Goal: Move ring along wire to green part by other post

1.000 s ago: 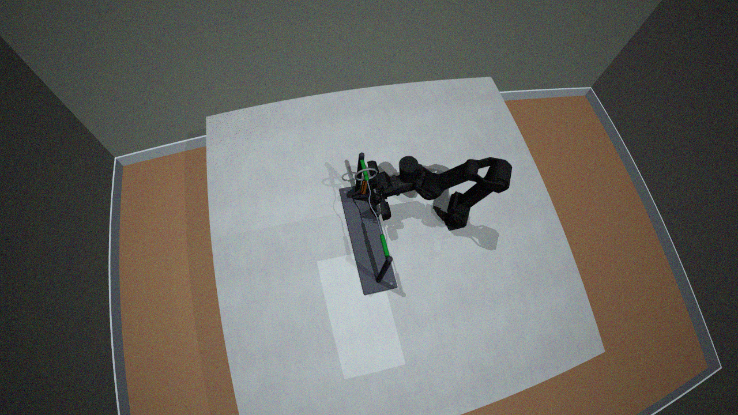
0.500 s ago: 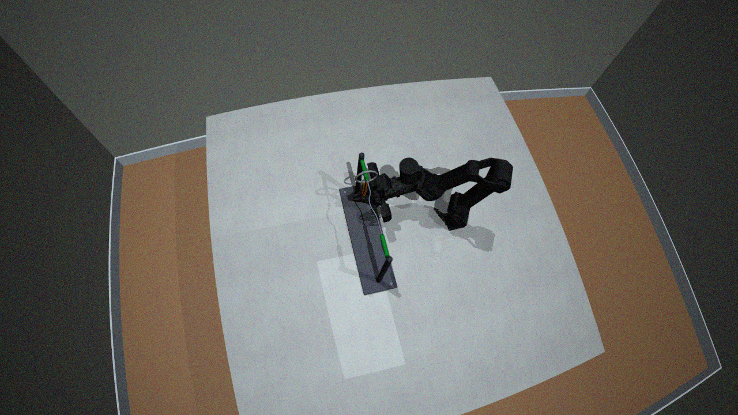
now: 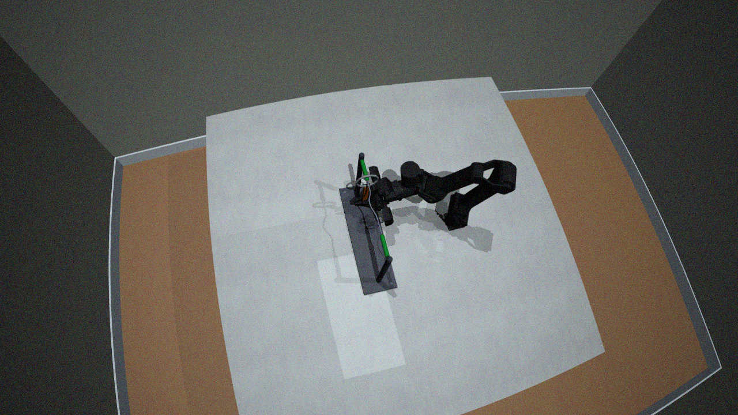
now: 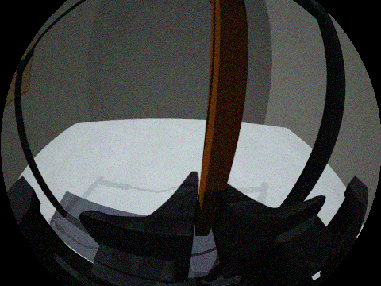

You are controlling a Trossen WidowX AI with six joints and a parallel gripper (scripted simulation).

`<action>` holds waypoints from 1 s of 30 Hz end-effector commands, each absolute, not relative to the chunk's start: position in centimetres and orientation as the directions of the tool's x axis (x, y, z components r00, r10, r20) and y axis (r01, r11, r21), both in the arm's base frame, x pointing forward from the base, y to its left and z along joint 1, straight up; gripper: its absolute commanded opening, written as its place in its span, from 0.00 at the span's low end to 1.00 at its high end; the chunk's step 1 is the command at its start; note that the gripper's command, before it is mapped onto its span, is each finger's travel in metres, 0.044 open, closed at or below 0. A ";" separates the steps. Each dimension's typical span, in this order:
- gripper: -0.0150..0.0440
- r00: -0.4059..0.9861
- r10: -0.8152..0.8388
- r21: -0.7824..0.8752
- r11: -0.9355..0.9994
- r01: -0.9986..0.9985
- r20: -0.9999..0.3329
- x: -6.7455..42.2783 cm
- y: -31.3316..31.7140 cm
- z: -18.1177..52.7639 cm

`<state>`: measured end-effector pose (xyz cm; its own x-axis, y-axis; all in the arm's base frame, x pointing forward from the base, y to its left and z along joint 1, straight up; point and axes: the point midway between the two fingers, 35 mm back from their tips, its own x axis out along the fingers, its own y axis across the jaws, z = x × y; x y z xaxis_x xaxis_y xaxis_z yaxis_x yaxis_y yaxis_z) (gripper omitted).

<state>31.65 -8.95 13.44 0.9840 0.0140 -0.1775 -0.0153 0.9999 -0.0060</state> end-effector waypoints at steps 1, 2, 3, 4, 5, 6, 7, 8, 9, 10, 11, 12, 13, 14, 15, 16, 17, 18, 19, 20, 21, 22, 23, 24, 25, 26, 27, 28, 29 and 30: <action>0.00 0.980 0.010 -0.008 1.000 -0.012 -0.198 31.4 -8.7 13.6; 0.00 0.978 0.010 -0.007 1.000 -0.012 -0.209 31.2 -8.7 13.6; 0.00 0.975 0.010 -0.006 1.000 -0.011 -0.221 31.1 -8.6 13.6; 0.00 0.972 0.009 -0.005 1.000 -0.011 -0.234 30.9 -8.5 13.7; 0.00 0.969 0.009 -0.004 1.000 -0.010 -0.247 30.8 -8.5 13.7; 0.00 0.965 0.009 -0.003 1.000 -0.010 -0.261 30.6 -8.4 13.7; 0.00 0.961 0.008 -0.002 1.000 -0.009 -0.275 30.4 -8.3 13.7; 0.00 0.957 0.008 -0.001 1.000 -0.008 -0.289 30.3 -8.2 13.8; 0.00 0.953 0.007 0.000 1.000 -0.007 -0.304 30.1 -8.1 13.8; 0.00 0.948 0.007 0.002 1.000 -0.006 -0.319 29.9 -8.0 13.8; 0.00 0.943 0.006 0.004 1.000 -0.005 -0.333 29.7 -7.9 13.9; 0.00 0.938 0.006 0.005 1.000 -0.004 -0.346 29.5 -7.8 13.9; 0.00 0.932 0.005 0.007 1.000 -0.003 -0.362 29.3 -7.6 13.9; 0.00 0.926 0.005 0.009 1.000 -0.001 -0.378 29.1 -7.5 14.0; 0.00 0.919 0.004 0.012 1.000 0.001 -0.393 28.8 -7.4 14.0; 0.00 0.913 0.003 0.015 1.000 0.003 -0.408 28.6 -7.2 14.1; 0.00 0.906 0.002 0.018 1.000 0.006 -0.422 28.4 -7.1 14.1; 0.00 0.900 0.002 0.021 1.000 0.008 -0.436 28.2 -6.9 14.2; 0.00 0.893 0.001 0.024 1.000 0.011 -0.450 28.1 -6.8 14.2; 0.00 0.886 0.000 0.027 1.000 0.015 -0.463 27.9 -6.7 14.3; 0.00 0.879 -0.001 0.032 0.999 0.019 -0.477 27.7 -6.5 14.4; 0.00 0.871 -0.002 0.037 0.999 0.023 -0.490 27.5 -6.3 14.4; 0.00 0.863 -0.003 0.042 0.999 0.028 -0.505 27.3 -6.1 14.5; 0.00 0.855 -0.004 0.047 0.998 0.034 -0.519 27.1 -5.9 14.6; 0.00 0.846 -0.005 0.053 0.998 0.040 -0.533 26.9 -5.7 14.7; 0.00 0.837 -0.006 0.060 0.997 0.046 -0.547 26.7 -5.5 14.8; 0.00 0.828 -0.007 0.067 0.996 0.054 -0.561 26.5 -5.3 14.9; 0.00 0.819 -0.007 0.074 0.995 0.061 -0.574 26.3 -5.1 15.0; 0.00 0.809 -0.008 0.082 0.994 0.069 -0.588 26.2 -4.8 15.1; 0.00 0.799 -0.008 0.090 0.993 0.077 -0.601 26.0 -4.6 15.2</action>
